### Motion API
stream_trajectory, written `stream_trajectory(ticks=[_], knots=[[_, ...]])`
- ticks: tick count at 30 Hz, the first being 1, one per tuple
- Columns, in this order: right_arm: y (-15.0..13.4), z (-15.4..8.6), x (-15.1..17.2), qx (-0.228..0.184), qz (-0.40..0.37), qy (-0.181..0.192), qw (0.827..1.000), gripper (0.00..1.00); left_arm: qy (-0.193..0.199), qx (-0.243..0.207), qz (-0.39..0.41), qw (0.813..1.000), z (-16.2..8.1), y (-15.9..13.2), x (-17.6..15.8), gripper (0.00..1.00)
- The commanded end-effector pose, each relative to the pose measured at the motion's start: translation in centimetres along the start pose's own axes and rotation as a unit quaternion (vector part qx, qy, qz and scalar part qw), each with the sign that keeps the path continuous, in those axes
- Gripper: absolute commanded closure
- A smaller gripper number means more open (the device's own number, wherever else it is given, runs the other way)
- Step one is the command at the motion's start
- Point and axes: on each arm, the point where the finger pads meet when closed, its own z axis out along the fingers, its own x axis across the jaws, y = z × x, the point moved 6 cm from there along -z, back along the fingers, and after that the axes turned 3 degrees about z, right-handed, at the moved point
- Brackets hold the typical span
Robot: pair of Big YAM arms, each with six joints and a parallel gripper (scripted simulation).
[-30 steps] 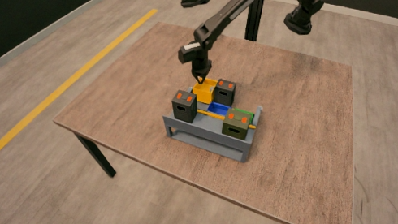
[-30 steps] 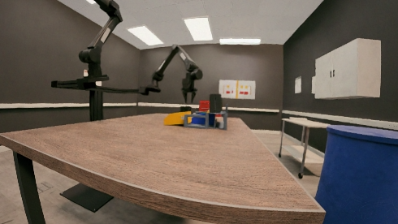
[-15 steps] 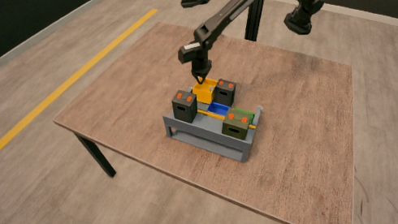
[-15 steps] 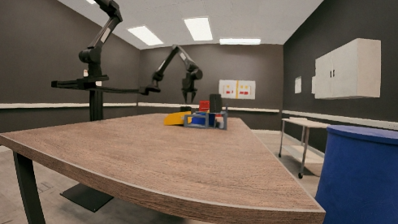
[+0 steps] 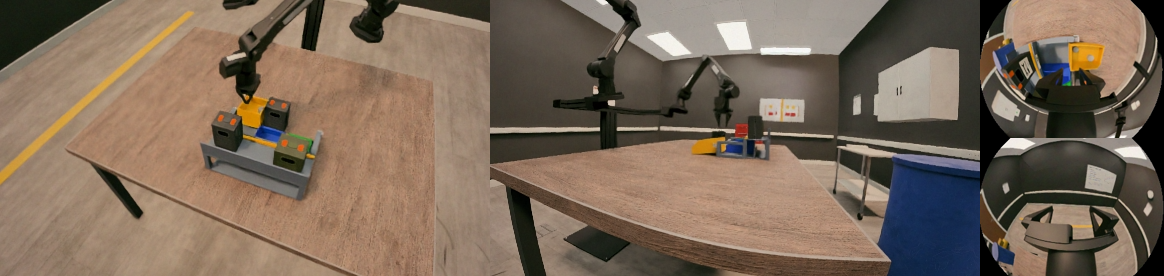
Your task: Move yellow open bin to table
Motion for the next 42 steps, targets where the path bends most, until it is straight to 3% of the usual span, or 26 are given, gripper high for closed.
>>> stream_trajectory(ticks=[1,42], knots=[[1.1,-0.7,-0.2,-0.021,0.006,-0.002,1.0,0.0,0.023,-0.016,-0.009,1.0,-1.0,1.2,2.1,0.57],[1.1,-0.7,-0.2,-0.021,0.006,-0.002,1.0,0.0,0.019,-0.012,-0.009,1.0,3.9,0.5,2.3,0.57]])
